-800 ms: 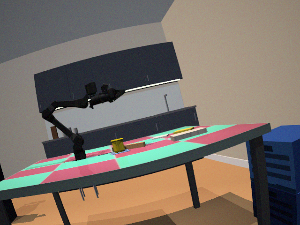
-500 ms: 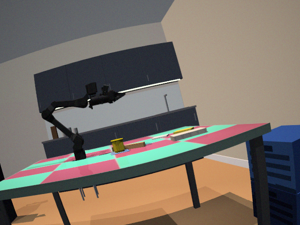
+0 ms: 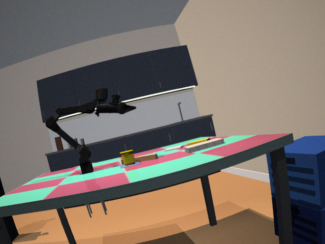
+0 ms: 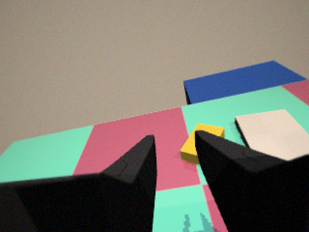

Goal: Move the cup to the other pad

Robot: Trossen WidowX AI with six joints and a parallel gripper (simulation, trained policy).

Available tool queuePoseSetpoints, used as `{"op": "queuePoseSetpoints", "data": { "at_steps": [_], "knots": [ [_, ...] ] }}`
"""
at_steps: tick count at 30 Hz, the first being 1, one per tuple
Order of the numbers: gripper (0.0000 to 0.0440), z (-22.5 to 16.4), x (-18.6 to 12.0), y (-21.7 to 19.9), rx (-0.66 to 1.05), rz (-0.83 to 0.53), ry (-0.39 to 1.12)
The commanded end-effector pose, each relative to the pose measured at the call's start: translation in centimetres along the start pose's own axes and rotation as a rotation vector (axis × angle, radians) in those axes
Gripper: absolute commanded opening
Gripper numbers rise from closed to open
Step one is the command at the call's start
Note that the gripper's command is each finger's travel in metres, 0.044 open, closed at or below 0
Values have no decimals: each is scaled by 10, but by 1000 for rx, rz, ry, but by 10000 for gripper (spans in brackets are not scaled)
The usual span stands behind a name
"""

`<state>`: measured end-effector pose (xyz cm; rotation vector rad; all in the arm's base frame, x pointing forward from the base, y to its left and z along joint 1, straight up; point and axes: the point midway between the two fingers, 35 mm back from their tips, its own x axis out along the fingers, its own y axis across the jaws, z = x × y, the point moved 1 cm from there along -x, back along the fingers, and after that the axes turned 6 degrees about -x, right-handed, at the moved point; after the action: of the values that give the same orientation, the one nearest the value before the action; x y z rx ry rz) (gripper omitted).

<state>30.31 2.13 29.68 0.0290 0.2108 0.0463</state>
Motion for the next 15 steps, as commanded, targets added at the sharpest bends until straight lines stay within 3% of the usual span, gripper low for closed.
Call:
{"op": "queuePoseSetpoints", "data": {
  "at_steps": [1, 15],
  "knots": [
    [125, -3, 1, 6, 34, 19, 53],
    [130, -20, 3, 19, 123, 35, 272]
  ]
}}
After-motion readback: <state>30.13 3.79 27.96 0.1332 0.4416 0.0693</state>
